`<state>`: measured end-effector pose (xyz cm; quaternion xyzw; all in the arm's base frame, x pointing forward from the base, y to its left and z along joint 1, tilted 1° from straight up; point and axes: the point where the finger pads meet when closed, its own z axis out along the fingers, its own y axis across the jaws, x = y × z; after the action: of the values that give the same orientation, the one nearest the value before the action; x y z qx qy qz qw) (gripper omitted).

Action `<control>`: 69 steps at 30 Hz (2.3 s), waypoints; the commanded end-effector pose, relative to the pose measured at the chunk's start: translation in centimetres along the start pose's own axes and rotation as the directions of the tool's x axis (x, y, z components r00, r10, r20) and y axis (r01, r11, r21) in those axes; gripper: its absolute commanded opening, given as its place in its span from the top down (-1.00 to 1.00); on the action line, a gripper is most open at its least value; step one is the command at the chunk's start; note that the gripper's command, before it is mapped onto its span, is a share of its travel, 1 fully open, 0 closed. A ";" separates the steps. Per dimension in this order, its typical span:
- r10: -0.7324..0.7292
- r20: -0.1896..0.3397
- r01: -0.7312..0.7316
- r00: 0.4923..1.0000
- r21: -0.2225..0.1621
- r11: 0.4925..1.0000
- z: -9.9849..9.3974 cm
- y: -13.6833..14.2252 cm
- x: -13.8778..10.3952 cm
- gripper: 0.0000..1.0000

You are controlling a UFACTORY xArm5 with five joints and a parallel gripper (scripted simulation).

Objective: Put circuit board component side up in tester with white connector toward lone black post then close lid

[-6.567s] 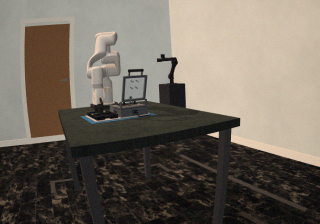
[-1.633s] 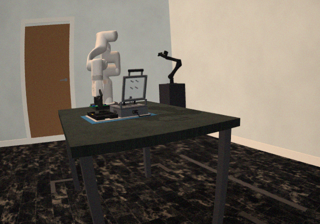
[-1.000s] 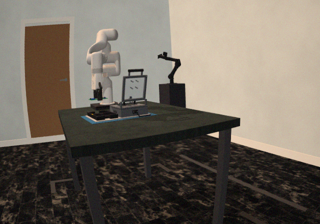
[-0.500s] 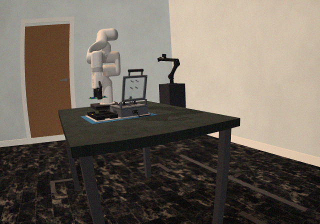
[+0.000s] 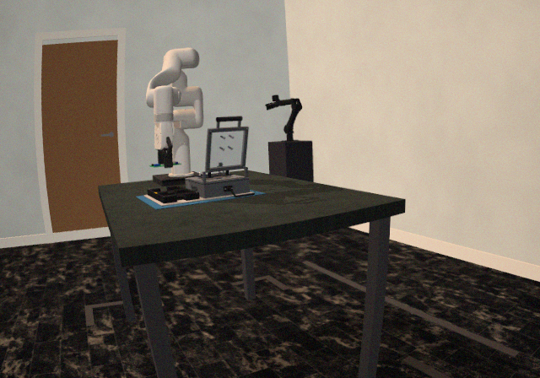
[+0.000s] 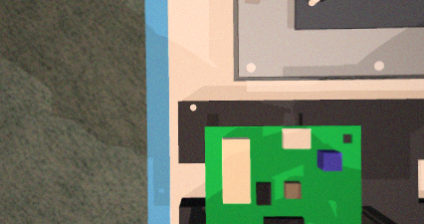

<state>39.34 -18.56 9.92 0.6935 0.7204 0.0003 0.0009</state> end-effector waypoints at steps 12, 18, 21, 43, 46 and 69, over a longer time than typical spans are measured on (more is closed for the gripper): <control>0.000 0.002 0.000 1.000 -0.004 1.000 -0.2 0.2 0.1 -0.58; 0.000 0.002 0.000 1.000 -0.004 1.000 -0.2 0.4 0.7 -0.58; 0.000 0.002 0.000 1.000 -0.004 1.000 -0.2 0.5 1.1 -0.58; 0.000 0.002 0.000 1.000 -0.005 1.000 -0.6 2.1 5.6 -0.58; 0.000 0.001 0.000 1.000 -0.006 1.000 -0.7 2.4 6.6 -0.58; 0.000 0.000 0.000 1.000 -0.007 1.000 -1.3 4.8 13.5 -0.58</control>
<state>43.22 -5.73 10.98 0.6934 0.7206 0.0015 0.0021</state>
